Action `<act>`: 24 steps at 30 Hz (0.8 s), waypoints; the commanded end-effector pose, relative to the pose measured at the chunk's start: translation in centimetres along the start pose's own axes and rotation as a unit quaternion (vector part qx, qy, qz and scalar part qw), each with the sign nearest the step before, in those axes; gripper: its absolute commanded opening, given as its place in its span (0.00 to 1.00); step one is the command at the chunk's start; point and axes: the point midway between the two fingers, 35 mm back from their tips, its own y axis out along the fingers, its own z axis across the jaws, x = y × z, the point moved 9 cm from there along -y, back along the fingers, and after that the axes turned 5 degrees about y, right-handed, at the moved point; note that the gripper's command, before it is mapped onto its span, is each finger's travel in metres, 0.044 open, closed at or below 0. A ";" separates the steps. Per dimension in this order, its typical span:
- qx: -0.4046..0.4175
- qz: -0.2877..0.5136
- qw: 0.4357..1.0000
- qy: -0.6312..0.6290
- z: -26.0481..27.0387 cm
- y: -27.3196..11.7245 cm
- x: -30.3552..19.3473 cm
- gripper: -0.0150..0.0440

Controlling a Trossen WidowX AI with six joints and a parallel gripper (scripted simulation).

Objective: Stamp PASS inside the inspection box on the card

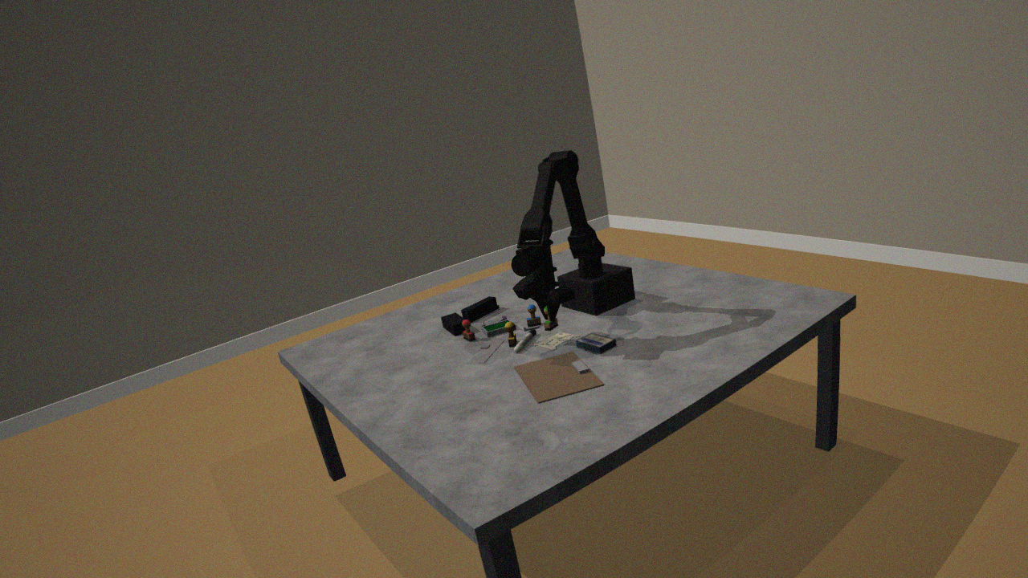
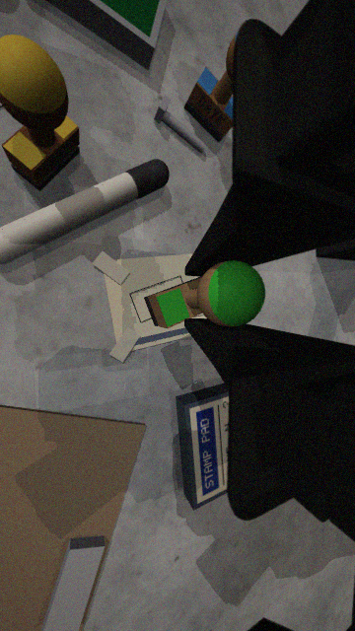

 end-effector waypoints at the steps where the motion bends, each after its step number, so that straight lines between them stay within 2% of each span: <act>1: -0.005 0.002 1.000 0.002 -0.1 0.6 -0.1 0.25; 24: -0.006 0.001 1.000 0.002 -0.1 2.1 -0.2 0.25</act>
